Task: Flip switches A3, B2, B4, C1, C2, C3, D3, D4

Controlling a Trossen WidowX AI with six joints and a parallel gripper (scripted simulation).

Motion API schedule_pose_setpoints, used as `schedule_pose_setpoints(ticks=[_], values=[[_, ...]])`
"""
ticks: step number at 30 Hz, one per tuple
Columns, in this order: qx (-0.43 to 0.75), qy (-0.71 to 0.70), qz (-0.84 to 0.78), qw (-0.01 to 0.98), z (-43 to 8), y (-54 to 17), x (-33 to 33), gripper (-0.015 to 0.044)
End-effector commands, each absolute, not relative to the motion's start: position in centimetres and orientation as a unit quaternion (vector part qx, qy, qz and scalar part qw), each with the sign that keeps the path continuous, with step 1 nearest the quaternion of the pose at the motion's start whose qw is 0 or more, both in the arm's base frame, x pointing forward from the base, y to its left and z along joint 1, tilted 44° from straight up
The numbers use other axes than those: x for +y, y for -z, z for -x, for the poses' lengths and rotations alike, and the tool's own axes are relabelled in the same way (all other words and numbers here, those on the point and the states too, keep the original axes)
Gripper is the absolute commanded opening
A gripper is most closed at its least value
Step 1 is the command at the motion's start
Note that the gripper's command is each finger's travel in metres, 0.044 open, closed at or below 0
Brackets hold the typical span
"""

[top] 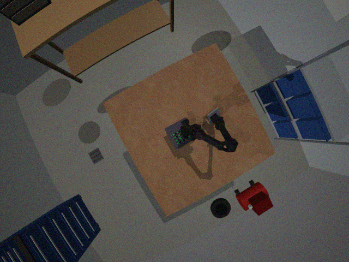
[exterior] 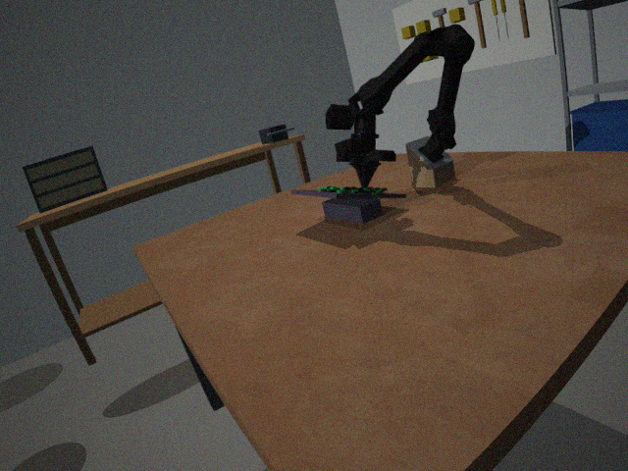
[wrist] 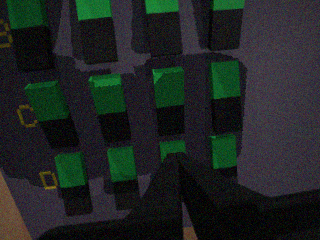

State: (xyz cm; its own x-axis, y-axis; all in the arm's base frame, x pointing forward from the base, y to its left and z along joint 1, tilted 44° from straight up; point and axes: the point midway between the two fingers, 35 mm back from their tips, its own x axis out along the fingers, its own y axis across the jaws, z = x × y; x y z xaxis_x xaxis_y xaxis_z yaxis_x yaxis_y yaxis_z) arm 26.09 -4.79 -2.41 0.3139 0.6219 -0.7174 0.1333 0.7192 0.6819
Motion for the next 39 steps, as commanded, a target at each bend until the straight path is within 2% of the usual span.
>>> schedule_pose_setpoints(ticks=[1, 7, 15, 39], values=[[0.561, -0.165, -0.335, 0.739, -26.0, 2.2, -5.0, 0.0], [0.552, -0.16, -0.34, 0.744, -23.8, -2.1, -8.8, 0.0], [0.553, -0.159, -0.34, 0.744, -21.7, 0.1, -10.2, 0.0], [0.542, -0.156, -0.342, 0.752, -23.4, 3.9, -6.9, 0.0]])
